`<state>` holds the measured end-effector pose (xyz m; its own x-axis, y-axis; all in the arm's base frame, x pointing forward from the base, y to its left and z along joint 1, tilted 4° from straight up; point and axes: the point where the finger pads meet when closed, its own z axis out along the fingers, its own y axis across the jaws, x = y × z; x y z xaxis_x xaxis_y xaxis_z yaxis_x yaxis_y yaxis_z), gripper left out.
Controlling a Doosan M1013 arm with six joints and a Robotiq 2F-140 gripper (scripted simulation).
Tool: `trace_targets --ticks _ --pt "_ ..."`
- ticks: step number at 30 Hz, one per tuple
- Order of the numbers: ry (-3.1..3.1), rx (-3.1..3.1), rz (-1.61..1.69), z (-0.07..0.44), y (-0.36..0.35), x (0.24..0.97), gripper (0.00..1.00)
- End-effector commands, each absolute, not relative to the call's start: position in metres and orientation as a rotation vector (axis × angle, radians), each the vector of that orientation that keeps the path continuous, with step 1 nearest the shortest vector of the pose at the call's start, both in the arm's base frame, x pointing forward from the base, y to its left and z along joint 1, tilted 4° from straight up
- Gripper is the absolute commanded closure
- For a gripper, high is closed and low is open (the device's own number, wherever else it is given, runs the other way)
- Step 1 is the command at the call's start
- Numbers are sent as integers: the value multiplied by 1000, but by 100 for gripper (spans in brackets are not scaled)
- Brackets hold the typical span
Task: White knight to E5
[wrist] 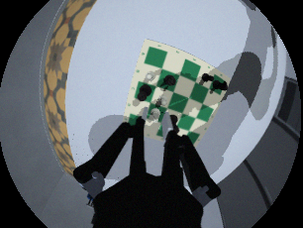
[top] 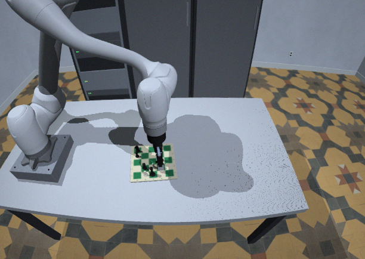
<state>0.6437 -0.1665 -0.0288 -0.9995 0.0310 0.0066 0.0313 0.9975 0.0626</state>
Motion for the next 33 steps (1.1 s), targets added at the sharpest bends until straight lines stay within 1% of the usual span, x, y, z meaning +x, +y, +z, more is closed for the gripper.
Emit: trace_targets --ticks 1,3,4,33 --pt "-3134 -49 -99 -29 -166 644 77" --pt "-3134 -49 -99 -29 -166 644 77" --pt "-3134 -49 -99 -29 -166 644 100" --pt "-3134 -49 -99 -29 -166 644 100"
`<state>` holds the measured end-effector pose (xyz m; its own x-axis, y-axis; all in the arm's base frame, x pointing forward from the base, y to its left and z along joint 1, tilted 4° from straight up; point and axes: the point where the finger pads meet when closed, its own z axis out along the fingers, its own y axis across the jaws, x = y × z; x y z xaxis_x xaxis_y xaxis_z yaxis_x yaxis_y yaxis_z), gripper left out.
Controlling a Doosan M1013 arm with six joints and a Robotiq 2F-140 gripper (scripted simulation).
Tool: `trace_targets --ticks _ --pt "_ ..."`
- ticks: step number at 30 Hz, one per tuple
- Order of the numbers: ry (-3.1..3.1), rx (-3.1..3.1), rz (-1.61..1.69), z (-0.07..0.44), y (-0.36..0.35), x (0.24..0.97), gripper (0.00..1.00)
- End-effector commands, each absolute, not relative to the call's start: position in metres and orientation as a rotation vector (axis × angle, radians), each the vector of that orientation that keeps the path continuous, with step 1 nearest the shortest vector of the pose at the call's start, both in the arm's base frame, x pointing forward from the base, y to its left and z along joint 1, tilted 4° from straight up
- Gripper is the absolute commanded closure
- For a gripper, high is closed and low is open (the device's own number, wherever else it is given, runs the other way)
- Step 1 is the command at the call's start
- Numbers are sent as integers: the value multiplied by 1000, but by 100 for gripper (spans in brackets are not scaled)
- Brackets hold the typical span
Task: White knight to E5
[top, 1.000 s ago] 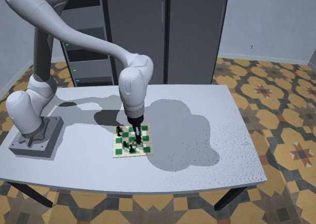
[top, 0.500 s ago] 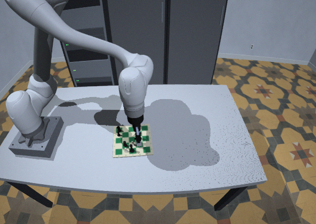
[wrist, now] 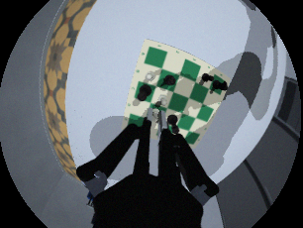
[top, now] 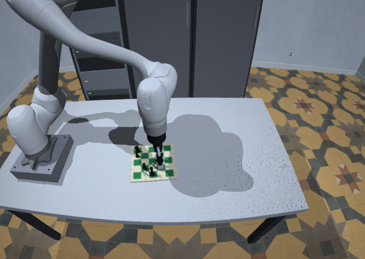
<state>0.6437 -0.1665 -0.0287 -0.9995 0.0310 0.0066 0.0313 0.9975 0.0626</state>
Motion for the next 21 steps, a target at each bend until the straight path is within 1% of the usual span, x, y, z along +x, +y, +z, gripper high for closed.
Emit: trace_targets --ticks 1,9,16,18,21 --pt "-3134 -49 -99 -29 -166 644 100" --pt "-3134 -49 -99 -23 -167 644 100" --pt "-3134 -49 -99 18 -169 644 100" --pt "-3134 -49 -99 18 -169 644 100" --pt "-3134 -49 -99 41 -171 644 100"
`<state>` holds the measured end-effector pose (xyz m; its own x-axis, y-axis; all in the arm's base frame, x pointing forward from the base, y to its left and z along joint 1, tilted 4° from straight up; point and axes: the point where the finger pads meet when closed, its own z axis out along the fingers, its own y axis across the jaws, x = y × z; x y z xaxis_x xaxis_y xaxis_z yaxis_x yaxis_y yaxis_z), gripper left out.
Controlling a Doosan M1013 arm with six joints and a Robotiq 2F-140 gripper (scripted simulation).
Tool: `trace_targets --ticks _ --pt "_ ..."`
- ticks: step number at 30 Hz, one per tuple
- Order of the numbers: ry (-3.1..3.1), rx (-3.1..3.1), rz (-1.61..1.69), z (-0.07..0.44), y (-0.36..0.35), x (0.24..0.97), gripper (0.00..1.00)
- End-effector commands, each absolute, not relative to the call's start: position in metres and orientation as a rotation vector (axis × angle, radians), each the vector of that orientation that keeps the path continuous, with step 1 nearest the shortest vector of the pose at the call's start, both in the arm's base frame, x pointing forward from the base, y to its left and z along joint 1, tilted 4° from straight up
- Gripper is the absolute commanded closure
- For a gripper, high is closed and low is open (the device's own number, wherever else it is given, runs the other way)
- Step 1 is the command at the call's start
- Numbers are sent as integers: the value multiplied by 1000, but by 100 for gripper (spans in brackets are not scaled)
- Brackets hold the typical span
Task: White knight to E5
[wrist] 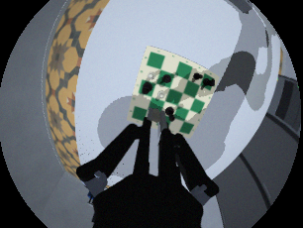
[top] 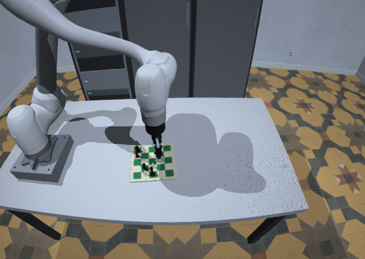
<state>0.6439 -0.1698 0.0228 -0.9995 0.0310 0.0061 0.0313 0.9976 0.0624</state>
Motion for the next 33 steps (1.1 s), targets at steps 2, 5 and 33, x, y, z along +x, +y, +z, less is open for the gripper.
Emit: trace_targets --ticks 2,5,33 --pt "-3134 -49 -99 54 -172 644 100" --pt "-3134 -49 -99 67 -173 644 100" --pt "-3128 -165 -98 78 -61 695 100"
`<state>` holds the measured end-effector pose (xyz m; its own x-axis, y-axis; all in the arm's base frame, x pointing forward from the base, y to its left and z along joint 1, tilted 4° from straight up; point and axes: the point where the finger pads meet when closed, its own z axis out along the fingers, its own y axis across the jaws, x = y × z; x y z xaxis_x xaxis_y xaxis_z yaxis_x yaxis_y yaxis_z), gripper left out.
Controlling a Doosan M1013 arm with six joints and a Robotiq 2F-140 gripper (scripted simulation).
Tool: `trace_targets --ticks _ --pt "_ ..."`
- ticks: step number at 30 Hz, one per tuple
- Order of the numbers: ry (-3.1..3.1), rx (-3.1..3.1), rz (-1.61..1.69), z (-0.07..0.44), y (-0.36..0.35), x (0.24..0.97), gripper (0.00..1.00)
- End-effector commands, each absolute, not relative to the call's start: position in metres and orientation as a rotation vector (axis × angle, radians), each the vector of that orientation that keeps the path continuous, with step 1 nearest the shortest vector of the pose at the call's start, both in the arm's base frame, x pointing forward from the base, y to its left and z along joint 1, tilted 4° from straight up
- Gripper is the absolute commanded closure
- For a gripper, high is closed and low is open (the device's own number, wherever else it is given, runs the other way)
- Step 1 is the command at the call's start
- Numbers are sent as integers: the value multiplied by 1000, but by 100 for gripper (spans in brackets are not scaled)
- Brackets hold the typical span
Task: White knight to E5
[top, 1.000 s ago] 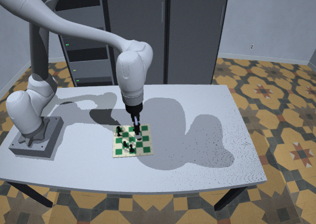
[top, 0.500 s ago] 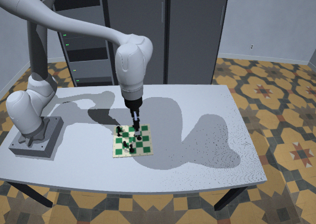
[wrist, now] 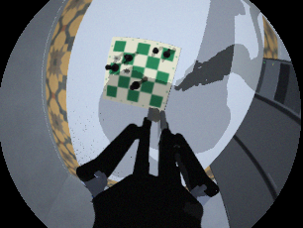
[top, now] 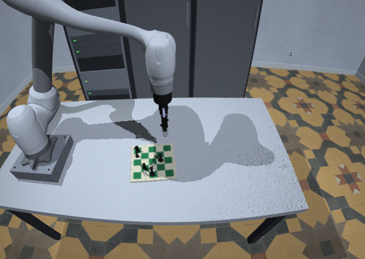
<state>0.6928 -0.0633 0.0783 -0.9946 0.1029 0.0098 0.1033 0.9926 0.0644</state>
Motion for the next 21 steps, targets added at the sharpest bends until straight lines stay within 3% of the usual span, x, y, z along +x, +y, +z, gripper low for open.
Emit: trace_targets --ticks 1,21 --pt "-3128 -165 -98 78 -61 695 100" --pt "-3128 -166 -98 56 -59 695 100"
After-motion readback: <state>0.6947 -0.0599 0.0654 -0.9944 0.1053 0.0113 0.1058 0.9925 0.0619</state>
